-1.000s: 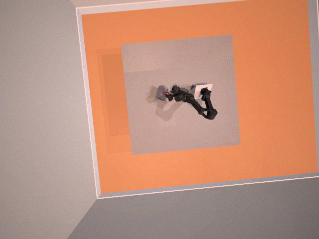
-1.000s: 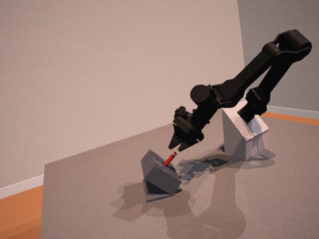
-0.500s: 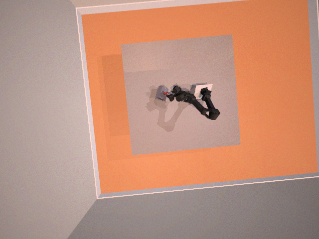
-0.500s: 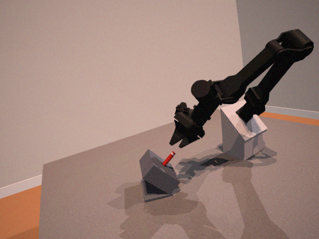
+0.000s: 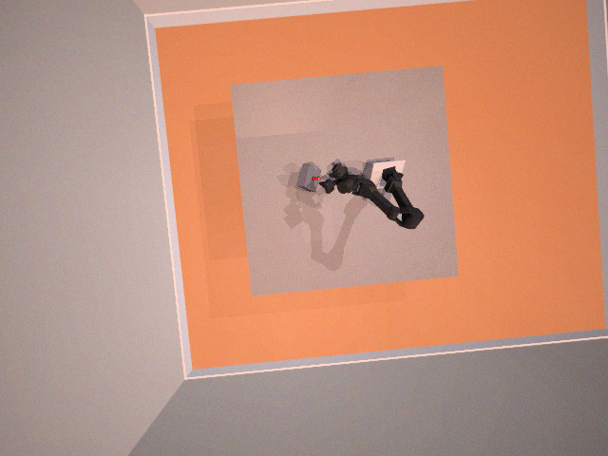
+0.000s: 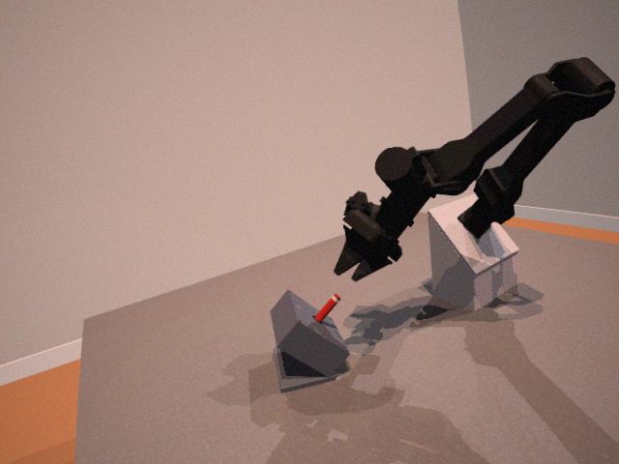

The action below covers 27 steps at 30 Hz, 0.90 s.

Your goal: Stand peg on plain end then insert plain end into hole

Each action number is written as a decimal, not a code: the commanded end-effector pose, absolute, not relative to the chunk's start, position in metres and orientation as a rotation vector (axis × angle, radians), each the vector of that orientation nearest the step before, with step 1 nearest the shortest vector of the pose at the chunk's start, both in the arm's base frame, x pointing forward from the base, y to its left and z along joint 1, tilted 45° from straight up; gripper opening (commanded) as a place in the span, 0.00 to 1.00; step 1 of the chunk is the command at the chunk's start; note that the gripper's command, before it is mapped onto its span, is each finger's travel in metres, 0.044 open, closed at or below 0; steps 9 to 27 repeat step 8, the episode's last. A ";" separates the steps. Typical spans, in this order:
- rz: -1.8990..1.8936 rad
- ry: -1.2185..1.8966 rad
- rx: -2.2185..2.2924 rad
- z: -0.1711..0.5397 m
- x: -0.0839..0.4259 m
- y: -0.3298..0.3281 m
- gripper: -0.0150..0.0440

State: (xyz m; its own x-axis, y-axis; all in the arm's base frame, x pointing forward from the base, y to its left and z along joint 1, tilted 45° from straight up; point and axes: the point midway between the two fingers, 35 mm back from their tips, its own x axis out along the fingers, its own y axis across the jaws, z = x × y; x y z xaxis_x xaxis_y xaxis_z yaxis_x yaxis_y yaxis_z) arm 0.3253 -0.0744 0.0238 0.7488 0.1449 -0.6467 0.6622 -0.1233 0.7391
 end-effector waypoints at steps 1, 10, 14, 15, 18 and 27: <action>-0.495 0.652 1.663 0.027 0.322 -0.075 1.00; -0.496 0.652 1.663 0.031 0.317 -0.076 1.00; -0.496 0.652 1.663 0.031 0.317 -0.076 1.00; -0.496 0.652 1.663 0.031 0.317 -0.076 1.00; -0.496 0.652 1.663 0.031 0.317 -0.076 1.00; -0.496 0.652 1.663 0.031 0.317 -0.076 1.00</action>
